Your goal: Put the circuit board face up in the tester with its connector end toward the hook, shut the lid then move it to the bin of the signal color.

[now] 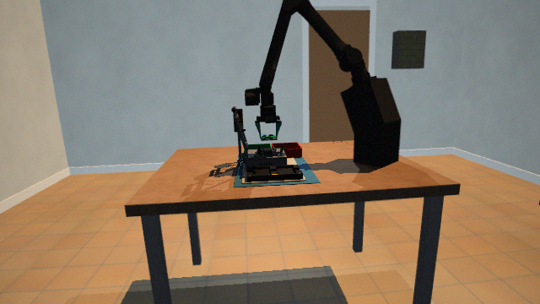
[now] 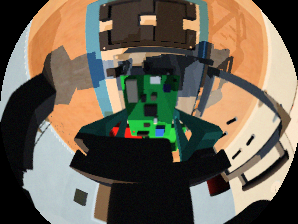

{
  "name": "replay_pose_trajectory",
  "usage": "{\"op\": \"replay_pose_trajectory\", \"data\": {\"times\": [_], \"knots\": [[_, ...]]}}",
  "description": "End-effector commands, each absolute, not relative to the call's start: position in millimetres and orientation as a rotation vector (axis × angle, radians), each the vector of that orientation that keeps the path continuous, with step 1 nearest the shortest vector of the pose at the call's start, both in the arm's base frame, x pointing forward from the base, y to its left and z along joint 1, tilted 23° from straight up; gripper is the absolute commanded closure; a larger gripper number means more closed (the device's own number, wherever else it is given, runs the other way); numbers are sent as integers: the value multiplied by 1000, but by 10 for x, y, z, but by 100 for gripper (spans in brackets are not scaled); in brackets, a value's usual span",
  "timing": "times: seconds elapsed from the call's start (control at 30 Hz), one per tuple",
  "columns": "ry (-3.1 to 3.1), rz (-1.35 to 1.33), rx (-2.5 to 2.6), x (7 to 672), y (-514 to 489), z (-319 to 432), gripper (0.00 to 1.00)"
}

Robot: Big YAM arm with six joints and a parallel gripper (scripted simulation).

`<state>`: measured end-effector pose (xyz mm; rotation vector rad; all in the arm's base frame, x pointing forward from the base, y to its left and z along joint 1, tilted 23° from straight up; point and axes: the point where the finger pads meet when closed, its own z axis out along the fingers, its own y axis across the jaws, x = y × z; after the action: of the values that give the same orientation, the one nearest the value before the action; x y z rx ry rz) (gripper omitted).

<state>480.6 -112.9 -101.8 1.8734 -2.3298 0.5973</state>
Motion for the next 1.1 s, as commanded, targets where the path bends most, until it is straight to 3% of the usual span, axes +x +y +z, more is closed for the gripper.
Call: {"op": "replay_pose_trajectory", "data": {"times": [0.0, 1.07], "knots": [[-2369, 640, 1857, 4909, -1209, -878, 28], [-2362, 650, 1869, 4936, -1234, -837, 28]]}}
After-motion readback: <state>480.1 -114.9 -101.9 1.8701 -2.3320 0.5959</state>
